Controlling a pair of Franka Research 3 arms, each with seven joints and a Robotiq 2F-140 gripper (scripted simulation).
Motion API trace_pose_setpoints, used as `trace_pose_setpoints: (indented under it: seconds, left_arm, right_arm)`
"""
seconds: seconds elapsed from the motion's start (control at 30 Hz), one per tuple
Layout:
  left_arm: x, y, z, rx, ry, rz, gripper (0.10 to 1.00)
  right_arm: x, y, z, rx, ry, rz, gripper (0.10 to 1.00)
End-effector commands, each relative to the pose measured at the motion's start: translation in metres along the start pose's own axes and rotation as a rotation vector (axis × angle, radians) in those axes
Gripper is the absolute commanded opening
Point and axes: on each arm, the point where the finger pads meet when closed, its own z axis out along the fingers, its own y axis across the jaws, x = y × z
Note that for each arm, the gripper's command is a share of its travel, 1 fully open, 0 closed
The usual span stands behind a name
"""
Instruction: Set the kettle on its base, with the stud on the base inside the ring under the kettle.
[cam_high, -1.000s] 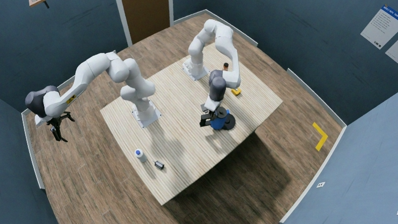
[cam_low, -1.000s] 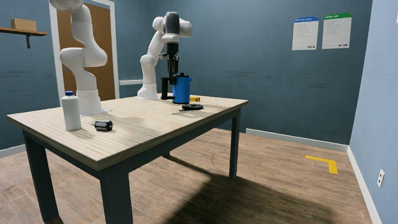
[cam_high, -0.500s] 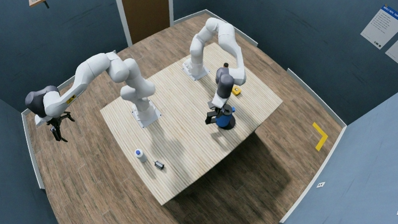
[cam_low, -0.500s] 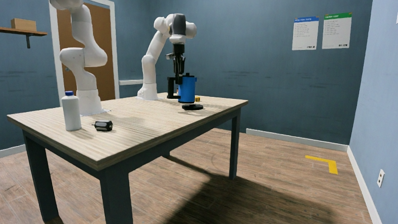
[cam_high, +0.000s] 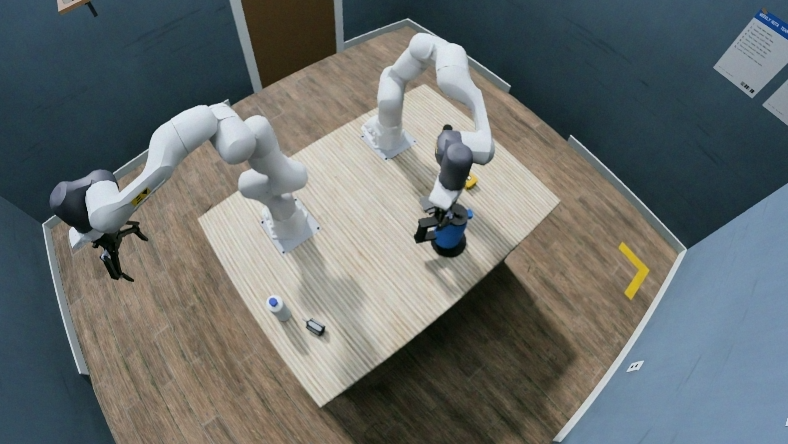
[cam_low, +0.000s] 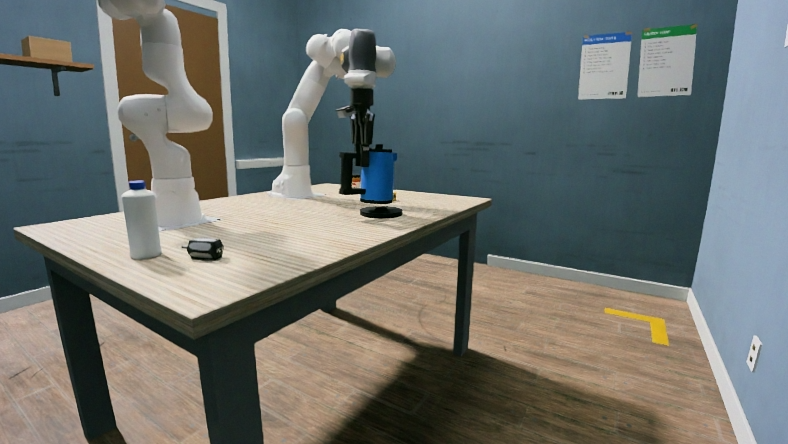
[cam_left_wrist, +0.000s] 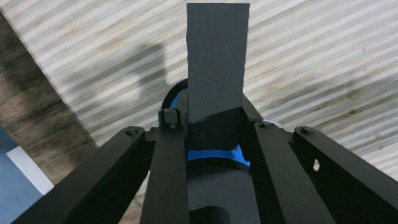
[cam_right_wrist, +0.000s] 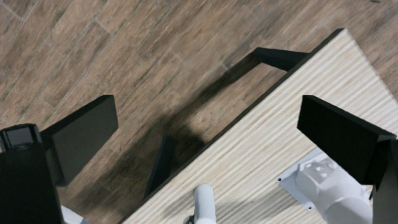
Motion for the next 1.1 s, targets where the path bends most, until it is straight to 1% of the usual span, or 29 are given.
trace_pose_setpoints:
  seconds: [0.0, 0.3, 1.07]
  left_arm:
    - [-0.0033, -0.0029, -0.0025, 0.013, -0.001, 0.028, 0.099]
    - [-0.0082, -0.0019, -0.0025, 0.013, -0.001, 0.028, 0.099]
    - [-0.0087, -0.0018, -0.0025, 0.013, -0.001, 0.028, 0.099]
  right_arm:
    - [0.0, 0.0, -0.0001, 0.0, 0.0, 0.0, 1.0]
    - [0.0, 0.0, -0.0001, 0.0, 0.0, 0.0, 1.0]
    - [0.0, 0.0, -0.0001, 0.0, 0.0, 0.0, 1.0]
